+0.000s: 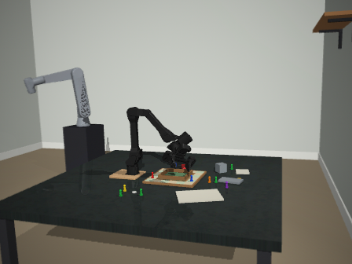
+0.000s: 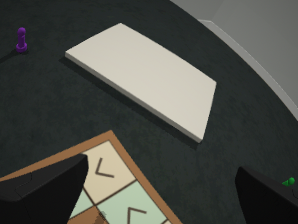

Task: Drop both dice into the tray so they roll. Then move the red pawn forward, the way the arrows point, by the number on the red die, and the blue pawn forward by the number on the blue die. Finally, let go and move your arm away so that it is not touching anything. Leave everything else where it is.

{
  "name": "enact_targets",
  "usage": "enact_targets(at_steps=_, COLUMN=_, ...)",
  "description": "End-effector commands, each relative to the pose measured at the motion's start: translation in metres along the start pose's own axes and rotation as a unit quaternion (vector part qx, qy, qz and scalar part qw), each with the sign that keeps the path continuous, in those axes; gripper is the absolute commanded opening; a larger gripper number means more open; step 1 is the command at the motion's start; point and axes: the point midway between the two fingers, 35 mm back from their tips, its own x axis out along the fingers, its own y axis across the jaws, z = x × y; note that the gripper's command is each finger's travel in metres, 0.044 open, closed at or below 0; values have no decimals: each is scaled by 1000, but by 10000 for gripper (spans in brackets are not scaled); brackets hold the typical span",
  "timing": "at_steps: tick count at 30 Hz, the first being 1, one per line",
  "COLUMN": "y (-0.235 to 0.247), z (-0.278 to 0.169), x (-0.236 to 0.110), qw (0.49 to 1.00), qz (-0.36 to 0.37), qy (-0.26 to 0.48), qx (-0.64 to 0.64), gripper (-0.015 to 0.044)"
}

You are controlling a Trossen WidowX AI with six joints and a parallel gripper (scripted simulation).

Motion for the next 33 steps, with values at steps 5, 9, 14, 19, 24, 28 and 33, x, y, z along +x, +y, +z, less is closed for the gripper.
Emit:
enact_targets(at_steps=5, y=51, z=-8, x=-28, qw=991, qz=97, qy=47, qx=-85, gripper=275)
enact_targets(at_steps=9, y=98, z=-26, x=-74, qw=957, qz=199, qy=103, qx=-183, gripper=275)
enact_targets(at_steps=14, y=133, z=-56, x=-145, qw=886, qz=306, qy=175, qx=-302, gripper=275)
enact_targets(at_steps=19, y=140, z=-88, x=-225, qw=788, qz=386, qy=249, qx=-409, gripper=275)
enact_targets(at_steps=24, y=137, z=-100, x=-262, qw=734, qz=415, qy=285, qx=-456, gripper=275)
enact_targets(at_steps=28, y=138, z=-101, x=-261, qw=734, qz=415, qy=285, qx=-456, gripper=275)
enact_targets(at_steps=33, y=143, z=-113, x=-254, qw=734, qz=415, qy=285, qx=-456, gripper=275)
